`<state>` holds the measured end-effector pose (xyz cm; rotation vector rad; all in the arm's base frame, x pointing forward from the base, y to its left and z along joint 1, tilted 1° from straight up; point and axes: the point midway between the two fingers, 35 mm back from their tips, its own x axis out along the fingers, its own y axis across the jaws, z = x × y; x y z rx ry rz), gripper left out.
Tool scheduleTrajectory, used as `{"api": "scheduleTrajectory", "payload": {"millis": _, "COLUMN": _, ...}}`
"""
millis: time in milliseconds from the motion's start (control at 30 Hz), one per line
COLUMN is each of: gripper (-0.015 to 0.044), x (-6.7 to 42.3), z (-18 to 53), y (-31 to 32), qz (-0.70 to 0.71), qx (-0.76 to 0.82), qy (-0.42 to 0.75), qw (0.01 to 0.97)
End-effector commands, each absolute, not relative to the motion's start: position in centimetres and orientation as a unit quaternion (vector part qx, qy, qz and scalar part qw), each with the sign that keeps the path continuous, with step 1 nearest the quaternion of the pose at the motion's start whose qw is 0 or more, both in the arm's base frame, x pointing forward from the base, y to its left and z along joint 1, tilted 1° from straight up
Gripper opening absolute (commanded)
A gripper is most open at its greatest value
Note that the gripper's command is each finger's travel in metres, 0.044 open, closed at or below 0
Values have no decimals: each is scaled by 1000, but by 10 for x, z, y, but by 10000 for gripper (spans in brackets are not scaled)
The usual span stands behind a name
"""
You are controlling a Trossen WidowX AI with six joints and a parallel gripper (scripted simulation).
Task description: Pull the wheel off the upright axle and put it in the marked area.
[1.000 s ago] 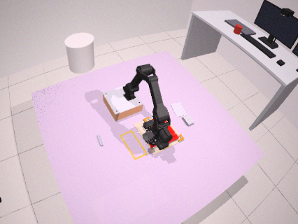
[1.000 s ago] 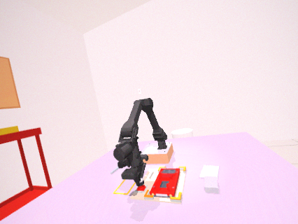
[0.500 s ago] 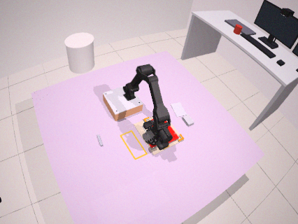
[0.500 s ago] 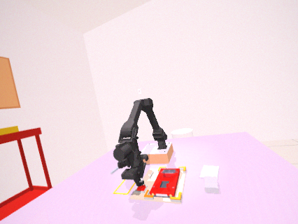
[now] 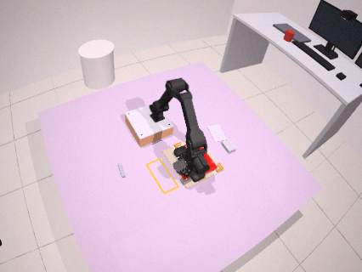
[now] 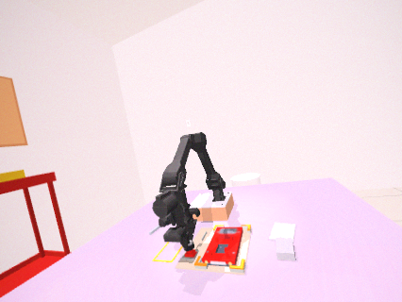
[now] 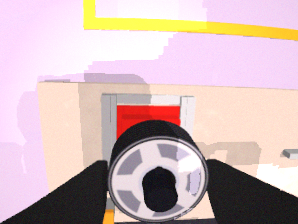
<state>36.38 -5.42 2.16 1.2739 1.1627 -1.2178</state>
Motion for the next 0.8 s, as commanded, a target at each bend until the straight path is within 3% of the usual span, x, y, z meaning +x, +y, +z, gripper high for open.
{"api": "scheduleTrajectory", "payload": {"millis": 0, "gripper": 0, "x": 362, "z": 34, "y": -54, "qz": -501, "qx": 527, "qy": 478, "qw": 493}}
{"api": "scheduleTrajectory", "payload": {"millis": 767, "gripper": 0, "x": 361, "z": 42, "y": -54, "qz": -500, "qx": 528, "qy": 477, "qw": 493}}
